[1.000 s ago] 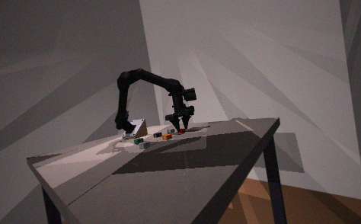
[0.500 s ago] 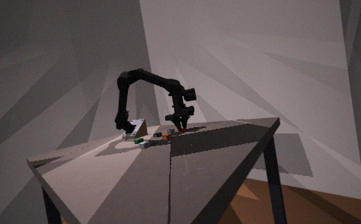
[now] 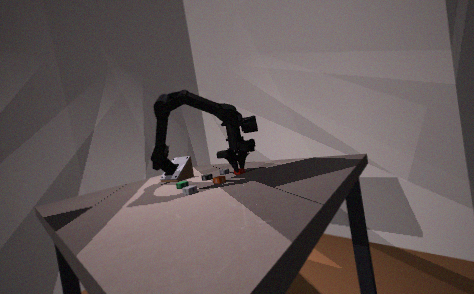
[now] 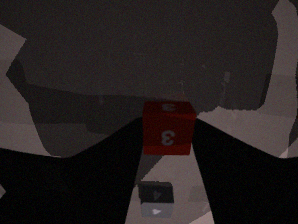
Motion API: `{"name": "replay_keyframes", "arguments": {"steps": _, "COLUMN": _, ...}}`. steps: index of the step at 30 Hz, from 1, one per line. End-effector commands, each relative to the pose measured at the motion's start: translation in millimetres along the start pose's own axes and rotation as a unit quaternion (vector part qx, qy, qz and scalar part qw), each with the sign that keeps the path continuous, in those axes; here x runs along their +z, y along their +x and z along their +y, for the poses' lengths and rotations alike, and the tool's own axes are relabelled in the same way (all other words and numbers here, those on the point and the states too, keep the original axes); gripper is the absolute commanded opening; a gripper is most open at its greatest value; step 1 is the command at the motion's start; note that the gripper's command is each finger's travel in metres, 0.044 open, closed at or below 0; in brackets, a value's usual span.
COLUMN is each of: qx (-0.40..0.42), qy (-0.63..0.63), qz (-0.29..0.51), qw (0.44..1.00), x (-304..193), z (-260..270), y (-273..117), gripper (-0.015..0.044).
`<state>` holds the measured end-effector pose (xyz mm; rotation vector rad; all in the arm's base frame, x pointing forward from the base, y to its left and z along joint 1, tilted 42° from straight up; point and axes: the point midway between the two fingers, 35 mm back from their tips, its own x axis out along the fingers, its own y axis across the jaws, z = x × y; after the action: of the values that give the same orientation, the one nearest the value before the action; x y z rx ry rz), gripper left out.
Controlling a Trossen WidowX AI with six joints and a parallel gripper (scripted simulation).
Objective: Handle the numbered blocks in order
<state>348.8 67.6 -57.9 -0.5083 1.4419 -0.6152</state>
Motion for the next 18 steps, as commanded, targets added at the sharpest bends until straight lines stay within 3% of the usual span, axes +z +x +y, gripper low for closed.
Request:
{"name": "replay_keyframes", "arguments": {"steps": 1, "qx": -0.001, "qy": -0.001, "qz": -0.002, "qw": 1.000, "x": 0.5, "z": -0.3, "y": 0.4, "gripper": 0.0120}}
{"name": "replay_keyframes", "arguments": {"steps": 4, "qx": -0.001, "qy": -0.001, "qz": -0.002, "qw": 1.000, "x": 0.5, "z": -0.3, "y": 0.4, "gripper": 0.0120}}
{"name": "replay_keyframes", "arguments": {"steps": 14, "qx": -0.001, "qy": -0.001, "qz": -0.002, "qw": 1.000, "x": 0.5, "z": -0.3, "y": 0.4, "gripper": 0.0382}}
{"name": "replay_keyframes", "arguments": {"steps": 18, "qx": -0.001, "qy": -0.001, "qz": -0.002, "qw": 1.000, "x": 0.5, "z": -0.3, "y": 0.4, "gripper": 0.0400}}
